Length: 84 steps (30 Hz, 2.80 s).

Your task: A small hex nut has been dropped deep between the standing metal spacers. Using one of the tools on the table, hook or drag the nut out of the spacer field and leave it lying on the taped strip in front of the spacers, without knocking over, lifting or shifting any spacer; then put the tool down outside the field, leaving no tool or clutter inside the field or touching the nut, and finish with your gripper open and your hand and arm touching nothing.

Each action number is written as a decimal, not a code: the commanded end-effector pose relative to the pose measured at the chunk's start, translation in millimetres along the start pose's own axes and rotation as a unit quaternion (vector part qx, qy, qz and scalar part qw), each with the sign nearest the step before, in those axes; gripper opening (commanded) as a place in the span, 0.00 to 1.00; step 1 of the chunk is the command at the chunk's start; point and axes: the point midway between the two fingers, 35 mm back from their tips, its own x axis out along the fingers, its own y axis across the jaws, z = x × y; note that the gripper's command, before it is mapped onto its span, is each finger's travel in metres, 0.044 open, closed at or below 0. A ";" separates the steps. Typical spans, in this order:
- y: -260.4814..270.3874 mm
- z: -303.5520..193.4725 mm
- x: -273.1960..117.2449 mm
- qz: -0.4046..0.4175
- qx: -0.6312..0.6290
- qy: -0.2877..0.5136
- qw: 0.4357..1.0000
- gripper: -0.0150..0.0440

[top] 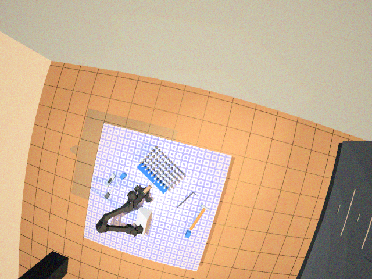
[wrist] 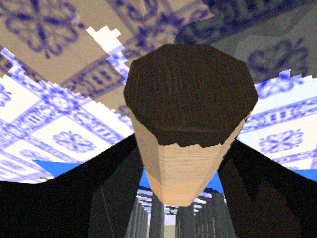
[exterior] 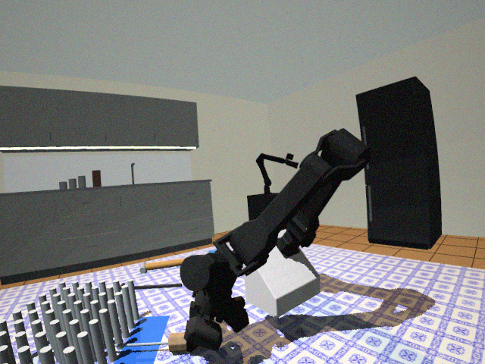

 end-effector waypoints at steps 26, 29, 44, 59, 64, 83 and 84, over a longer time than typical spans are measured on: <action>0.6 16.2 -9.3 0.001 0.002 0.002 1.000 0.25; 0.6 17.8 -10.2 0.001 0.002 0.002 1.000 0.25; 0.7 26.2 -14.7 0.001 0.002 0.001 1.000 0.25; 0.8 34.2 -19.0 0.001 0.002 0.001 1.000 0.25; 0.8 36.8 -20.4 0.001 0.002 0.001 1.000 0.25; 0.8 46.7 -25.8 0.002 0.003 0.001 1.000 0.25; 0.8 47.2 -26.1 0.002 0.003 0.001 1.000 0.25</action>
